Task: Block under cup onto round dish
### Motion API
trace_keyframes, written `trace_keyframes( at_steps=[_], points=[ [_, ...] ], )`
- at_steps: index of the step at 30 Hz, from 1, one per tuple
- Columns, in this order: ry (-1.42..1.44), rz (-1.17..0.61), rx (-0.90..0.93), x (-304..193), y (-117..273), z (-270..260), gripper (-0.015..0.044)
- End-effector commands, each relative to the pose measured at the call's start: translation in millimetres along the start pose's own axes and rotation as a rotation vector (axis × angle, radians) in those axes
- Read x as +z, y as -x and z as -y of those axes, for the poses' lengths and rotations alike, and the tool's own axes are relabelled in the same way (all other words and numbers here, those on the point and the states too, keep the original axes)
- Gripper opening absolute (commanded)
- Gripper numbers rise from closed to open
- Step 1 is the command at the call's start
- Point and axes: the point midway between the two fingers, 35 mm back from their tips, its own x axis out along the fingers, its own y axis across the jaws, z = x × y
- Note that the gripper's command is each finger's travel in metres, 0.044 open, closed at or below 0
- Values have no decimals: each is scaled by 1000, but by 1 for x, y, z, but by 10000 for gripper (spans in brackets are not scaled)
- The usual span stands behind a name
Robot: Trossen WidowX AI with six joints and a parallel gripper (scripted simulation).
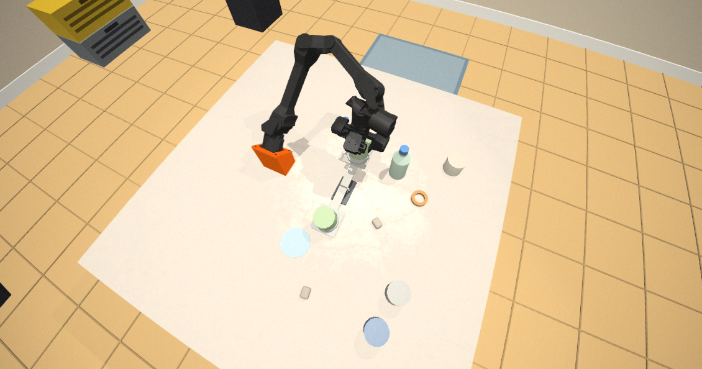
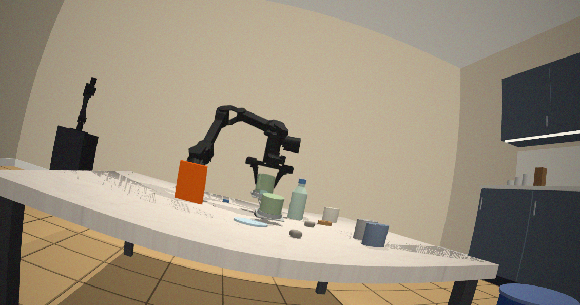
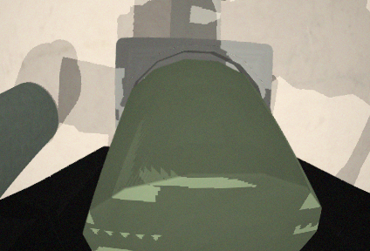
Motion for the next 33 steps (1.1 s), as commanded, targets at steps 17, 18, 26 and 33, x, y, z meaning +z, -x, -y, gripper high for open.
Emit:
trace_keyframes(
  at_steps=[17,18,26,33],
  points=[
    [15,-10,15,-3,28,-3,0],
    [15,-10,15,-3,29,-3,0],
    [15,-12,14,-3,40,-1,0],
    [15,-14,14,-4,49,0,0]
  ],
)
